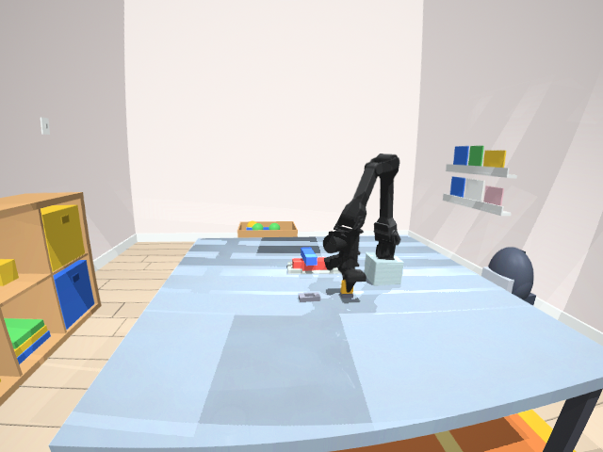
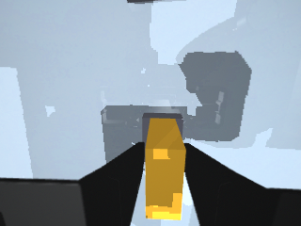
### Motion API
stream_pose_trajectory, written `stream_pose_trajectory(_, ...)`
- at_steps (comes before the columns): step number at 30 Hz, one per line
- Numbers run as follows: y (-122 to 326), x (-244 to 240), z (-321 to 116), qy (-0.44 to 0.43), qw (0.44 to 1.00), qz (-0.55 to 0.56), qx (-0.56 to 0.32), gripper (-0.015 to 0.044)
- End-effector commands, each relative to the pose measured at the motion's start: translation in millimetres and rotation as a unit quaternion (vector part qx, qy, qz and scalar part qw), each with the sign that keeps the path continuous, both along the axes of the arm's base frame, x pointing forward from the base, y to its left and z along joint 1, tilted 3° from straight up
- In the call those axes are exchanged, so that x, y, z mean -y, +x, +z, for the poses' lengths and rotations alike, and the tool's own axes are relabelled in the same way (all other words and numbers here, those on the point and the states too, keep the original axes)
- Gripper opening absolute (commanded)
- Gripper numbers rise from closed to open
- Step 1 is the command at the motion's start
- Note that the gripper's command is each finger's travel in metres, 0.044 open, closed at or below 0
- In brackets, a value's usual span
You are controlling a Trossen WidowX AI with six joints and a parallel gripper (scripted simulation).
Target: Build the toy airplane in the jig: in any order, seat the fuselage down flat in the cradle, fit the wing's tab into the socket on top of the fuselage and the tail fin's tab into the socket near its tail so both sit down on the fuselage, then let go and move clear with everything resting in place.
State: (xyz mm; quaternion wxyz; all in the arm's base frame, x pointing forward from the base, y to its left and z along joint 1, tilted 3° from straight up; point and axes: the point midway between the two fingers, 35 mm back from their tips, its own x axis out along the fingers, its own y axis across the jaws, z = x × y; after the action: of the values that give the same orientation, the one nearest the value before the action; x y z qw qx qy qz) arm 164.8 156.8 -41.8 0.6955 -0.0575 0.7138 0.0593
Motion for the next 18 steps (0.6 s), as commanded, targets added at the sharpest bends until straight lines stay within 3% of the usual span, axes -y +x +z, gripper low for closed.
stream_pose_trajectory(1, 0, -1, 0, 0.002, 1.000, -0.003, -0.001, 0.0066)
stream_pose_trajectory(8, 0, -1, 0, 0.002, 1.000, -0.003, -0.001, 0.0000)
stream_pose_trajectory(18, 13, -15, 17, 0.029, 0.999, 0.005, 0.027, 0.0000)
